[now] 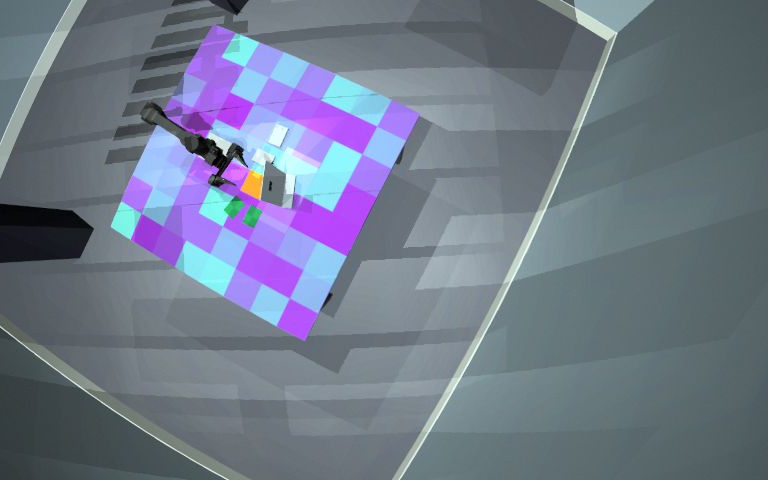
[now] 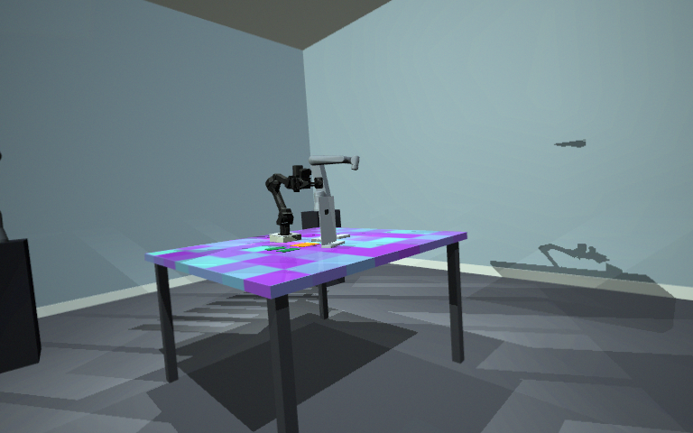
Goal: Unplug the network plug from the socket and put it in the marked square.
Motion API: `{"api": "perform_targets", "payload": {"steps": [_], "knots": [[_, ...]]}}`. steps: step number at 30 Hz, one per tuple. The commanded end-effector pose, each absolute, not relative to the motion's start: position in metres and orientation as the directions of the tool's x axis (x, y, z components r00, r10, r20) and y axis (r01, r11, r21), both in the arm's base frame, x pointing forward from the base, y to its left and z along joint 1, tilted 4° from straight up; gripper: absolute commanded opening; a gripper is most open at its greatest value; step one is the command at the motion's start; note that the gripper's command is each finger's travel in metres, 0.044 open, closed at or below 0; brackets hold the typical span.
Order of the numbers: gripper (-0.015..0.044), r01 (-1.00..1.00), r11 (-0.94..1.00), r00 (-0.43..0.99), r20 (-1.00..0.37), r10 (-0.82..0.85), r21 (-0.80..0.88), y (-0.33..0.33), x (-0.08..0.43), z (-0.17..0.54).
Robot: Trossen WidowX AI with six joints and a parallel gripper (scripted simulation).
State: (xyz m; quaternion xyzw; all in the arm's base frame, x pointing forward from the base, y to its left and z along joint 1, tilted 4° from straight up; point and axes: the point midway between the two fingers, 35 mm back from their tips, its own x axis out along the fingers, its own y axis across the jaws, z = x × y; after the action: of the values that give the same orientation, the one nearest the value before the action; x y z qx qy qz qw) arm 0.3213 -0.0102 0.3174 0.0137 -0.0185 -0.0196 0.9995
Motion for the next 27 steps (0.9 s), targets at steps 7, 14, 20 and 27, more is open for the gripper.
{"api": "perform_targets", "payload": {"steps": [7, 14, 20, 27], "knots": [[0.0216, -0.053, 0.977, 0.998, 0.056, 0.042, 0.208, -0.01, 0.339, 0.305], [0.0156, -0.164, 0.894, 0.986, 0.076, 0.145, 0.416, -0.012, 0.354, 0.288], [0.0156, -0.24, 0.784, 0.969, 0.089, 0.232, 0.572, -0.016, 0.362, 0.27], [0.0156, -0.295, 0.62, 0.939, 0.098, 0.33, 0.727, -0.021, 0.364, 0.248]]}}
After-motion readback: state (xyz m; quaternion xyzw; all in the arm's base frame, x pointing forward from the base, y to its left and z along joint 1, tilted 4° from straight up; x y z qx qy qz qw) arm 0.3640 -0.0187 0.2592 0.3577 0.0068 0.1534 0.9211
